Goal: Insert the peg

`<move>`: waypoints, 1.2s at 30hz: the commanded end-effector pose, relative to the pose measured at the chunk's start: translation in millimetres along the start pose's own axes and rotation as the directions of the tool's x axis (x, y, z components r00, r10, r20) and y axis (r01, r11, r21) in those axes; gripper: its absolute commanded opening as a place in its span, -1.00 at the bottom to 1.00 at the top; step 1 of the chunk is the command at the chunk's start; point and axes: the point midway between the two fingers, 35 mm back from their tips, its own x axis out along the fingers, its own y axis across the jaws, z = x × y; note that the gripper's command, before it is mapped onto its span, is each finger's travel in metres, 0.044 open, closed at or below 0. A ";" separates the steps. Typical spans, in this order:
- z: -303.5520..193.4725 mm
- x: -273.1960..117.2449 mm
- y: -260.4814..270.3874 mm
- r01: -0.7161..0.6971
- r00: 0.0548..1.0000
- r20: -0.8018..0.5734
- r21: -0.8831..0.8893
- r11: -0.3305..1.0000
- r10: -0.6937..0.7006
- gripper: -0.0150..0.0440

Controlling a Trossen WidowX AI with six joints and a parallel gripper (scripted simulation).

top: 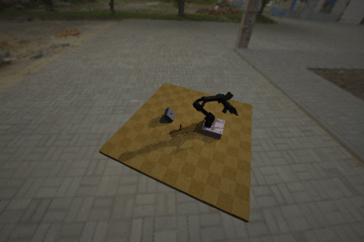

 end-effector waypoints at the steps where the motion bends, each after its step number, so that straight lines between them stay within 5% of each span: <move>1: -0.1 -0.1 -0.5 0.002 1.000 0.000 0.001 1.000 -0.002 0.95; 36: -2.9 -48.8 -106.5 0.365 0.930 -0.029 0.201 0.909 -0.367 1.00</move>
